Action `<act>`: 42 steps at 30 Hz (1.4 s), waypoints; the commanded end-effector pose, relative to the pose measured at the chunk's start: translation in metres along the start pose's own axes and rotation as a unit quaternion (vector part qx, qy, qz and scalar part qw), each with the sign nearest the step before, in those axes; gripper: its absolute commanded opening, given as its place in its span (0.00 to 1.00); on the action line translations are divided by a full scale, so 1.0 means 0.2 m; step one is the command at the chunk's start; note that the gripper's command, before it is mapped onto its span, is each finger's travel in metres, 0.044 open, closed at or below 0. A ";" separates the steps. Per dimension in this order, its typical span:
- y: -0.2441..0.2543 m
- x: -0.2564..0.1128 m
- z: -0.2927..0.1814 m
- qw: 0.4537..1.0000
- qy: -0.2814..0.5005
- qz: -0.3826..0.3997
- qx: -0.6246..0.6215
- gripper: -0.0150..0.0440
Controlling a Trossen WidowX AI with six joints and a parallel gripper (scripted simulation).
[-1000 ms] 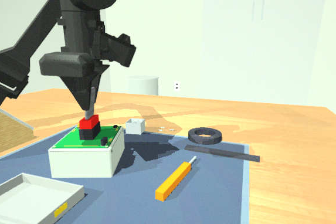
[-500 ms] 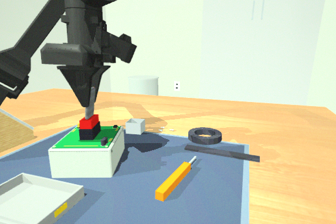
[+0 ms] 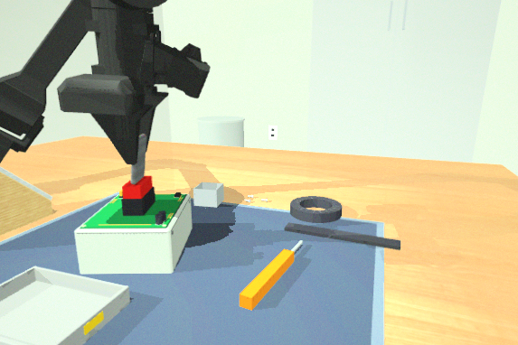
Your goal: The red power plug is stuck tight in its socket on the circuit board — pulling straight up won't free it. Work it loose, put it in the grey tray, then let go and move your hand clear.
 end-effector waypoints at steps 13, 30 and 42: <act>0.18 -0.09 -0.01 0.992 -0.010 -0.123 0.009 0.25; -0.03 -0.13 -0.03 1.000 -0.022 0.006 0.006 0.25; 0.08 -0.17 -0.02 0.998 -0.016 -0.058 0.007 0.25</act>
Point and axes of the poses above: the point midway between the two fingers, 35 mm back from their tips, its own x axis out along the fingers, its own y axis across the jaws, z = x × y, the point moved 8 cm from there along -x, back along the fingers, and after that the axes turned 5 degrees about -x, right-handed, at the moved point
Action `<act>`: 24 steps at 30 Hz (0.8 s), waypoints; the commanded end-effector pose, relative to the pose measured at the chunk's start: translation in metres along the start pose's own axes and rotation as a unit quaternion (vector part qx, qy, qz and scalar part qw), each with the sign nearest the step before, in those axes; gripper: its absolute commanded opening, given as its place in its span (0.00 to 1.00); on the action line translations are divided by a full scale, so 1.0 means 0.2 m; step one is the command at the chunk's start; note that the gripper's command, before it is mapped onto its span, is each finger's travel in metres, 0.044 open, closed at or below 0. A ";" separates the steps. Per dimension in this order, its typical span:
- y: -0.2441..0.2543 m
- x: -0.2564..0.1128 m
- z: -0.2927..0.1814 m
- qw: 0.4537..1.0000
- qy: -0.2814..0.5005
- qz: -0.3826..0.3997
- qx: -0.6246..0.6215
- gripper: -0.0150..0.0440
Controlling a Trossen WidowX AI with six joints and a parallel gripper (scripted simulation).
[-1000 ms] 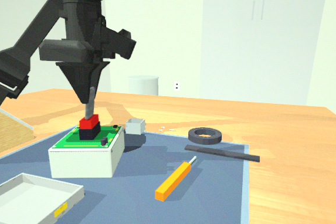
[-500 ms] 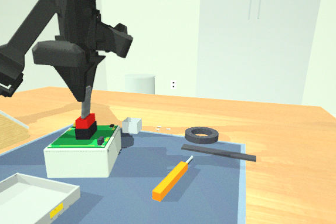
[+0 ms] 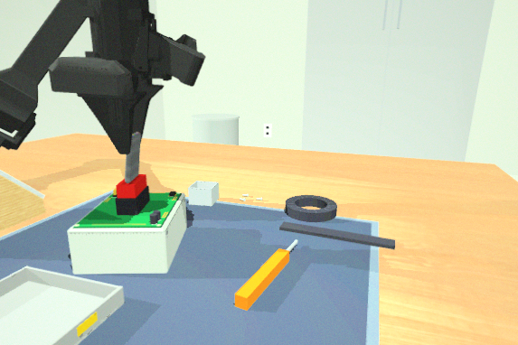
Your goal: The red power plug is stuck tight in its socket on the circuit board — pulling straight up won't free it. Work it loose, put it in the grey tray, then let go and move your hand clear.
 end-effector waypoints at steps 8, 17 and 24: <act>0.03 -0.04 -0.02 0.999 -0.015 -0.028 0.005 0.25; 0.02 0.04 -0.02 0.999 -0.016 -0.027 0.004 0.39; 0.02 0.04 -0.02 0.999 -0.016 -0.027 0.004 0.68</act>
Point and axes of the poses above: the point midway between the two fingers, 35 mm back from their tips, its own x axis out along the fingers, its own y axis across the jaws, z = x × y, the point moved 8 cm from there along -x, back along the fingers, and after that the axes turned 5 degrees about -x, right-handed, at the moved point
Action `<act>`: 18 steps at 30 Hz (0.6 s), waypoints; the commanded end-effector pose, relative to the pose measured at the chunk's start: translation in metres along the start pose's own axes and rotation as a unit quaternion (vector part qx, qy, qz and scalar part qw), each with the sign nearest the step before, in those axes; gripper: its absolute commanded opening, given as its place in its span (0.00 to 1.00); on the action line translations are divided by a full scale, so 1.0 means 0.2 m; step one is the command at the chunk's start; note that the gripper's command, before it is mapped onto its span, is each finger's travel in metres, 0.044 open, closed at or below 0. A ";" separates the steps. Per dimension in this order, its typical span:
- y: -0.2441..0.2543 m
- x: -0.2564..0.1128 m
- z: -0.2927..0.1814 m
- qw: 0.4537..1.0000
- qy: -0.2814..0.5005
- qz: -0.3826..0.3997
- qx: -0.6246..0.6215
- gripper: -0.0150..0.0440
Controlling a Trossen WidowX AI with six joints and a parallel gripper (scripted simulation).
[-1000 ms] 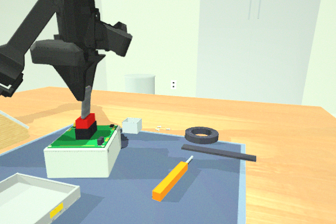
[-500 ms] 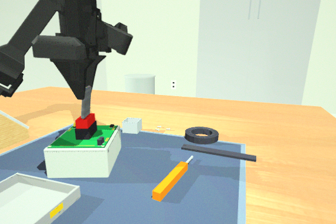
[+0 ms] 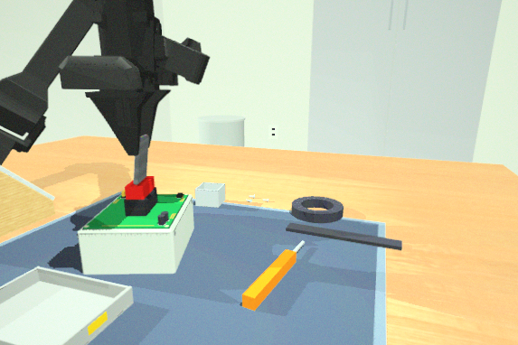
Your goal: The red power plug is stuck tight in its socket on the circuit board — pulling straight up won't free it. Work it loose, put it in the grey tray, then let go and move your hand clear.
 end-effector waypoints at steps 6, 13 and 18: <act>0.00 0.01 0.01 1.000 0.000 0.001 -0.001 0.68; 0.00 0.07 0.01 1.000 0.000 0.001 -0.001 0.68; 0.00 0.09 0.01 1.000 0.000 0.002 -0.002 0.68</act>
Point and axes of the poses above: the point midway between the two fingers, 35 mm back from their tips, its own x axis out along the fingers, its own y axis across the jaws, z = x × y, the point moved 8 cm from there along -x, back along the fingers, and after that the axes turned 5 degrees about -x, right-handed, at the moved point
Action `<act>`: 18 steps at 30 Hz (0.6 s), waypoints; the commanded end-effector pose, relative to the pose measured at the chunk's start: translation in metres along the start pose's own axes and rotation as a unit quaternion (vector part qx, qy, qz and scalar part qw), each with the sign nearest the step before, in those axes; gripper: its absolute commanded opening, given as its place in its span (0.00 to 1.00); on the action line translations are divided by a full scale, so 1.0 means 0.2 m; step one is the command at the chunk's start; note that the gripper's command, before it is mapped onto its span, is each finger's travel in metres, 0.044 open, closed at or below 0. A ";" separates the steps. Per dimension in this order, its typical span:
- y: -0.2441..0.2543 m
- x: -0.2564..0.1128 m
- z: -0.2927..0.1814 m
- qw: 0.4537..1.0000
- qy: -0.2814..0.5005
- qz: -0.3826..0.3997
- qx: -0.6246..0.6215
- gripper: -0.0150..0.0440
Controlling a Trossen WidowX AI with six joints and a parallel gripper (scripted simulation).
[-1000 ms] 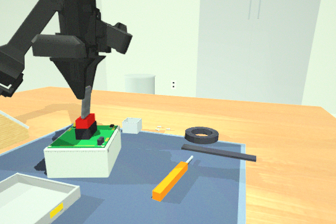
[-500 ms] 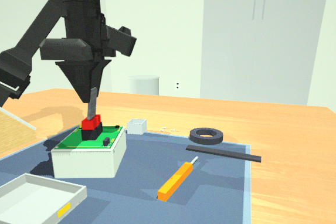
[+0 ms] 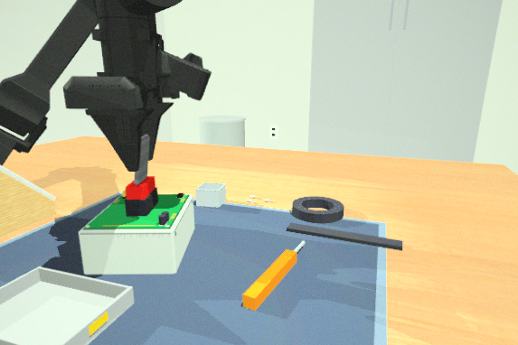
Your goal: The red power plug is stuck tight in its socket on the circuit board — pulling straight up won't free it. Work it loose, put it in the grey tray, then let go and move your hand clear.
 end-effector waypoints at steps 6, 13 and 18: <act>0.00 0.02 0.00 1.000 -0.001 0.001 0.001 0.50; 0.00 0.02 0.00 1.000 -0.001 0.001 0.001 0.25; 0.00 0.02 0.00 1.000 -0.001 0.001 0.001 0.25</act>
Point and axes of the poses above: the point midway between the two fingers, 35 mm back from their tips, its own x axis out along the fingers, its own y axis across the jaws, z = x × y, the point moved 8 cm from there along -x, back along the fingers, and after that the axes turned 5 degrees about -x, right-handed, at the moved point
